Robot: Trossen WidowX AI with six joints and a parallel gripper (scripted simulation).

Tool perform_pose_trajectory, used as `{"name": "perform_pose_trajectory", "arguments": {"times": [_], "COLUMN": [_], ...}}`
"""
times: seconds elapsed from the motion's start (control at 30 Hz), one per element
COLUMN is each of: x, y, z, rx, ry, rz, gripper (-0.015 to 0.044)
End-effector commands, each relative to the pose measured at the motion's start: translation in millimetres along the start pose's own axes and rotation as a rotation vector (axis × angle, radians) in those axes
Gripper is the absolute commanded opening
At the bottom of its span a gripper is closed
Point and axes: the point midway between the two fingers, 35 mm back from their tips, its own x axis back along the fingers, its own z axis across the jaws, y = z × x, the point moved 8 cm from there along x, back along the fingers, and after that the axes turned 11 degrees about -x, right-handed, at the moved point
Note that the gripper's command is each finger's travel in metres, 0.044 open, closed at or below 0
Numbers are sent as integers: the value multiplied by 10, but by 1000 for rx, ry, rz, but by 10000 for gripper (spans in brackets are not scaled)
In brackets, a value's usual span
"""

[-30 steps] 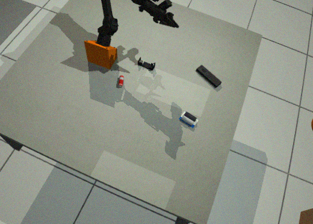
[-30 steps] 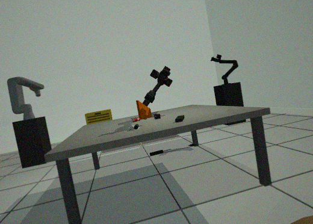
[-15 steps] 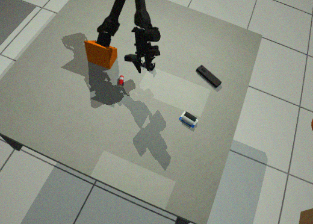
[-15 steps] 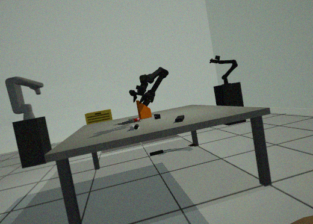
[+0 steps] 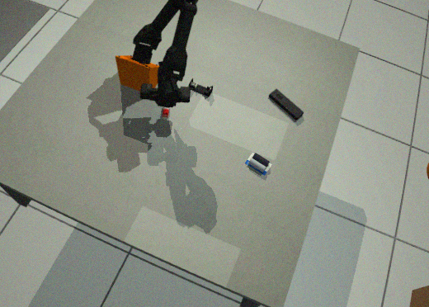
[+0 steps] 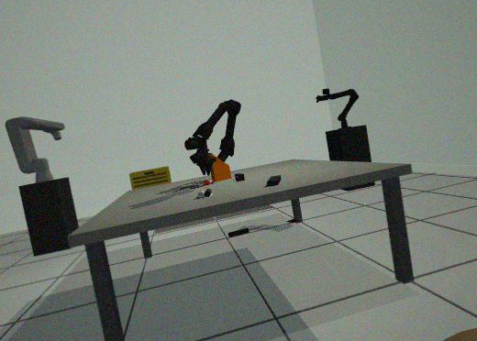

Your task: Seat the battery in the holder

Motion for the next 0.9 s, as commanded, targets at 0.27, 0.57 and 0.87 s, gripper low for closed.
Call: {"name": "perform_pose_trajectory", "arguments": {"times": [0.27,0.57,0.87], "x": [-61,-207,-350], "y": [29,29,22], "z": [-16,-7,-6], "rx": [-37,-37,-37], "ry": [10,10,10], "rz": [33,33,34], "gripper": [245,245,245]}}
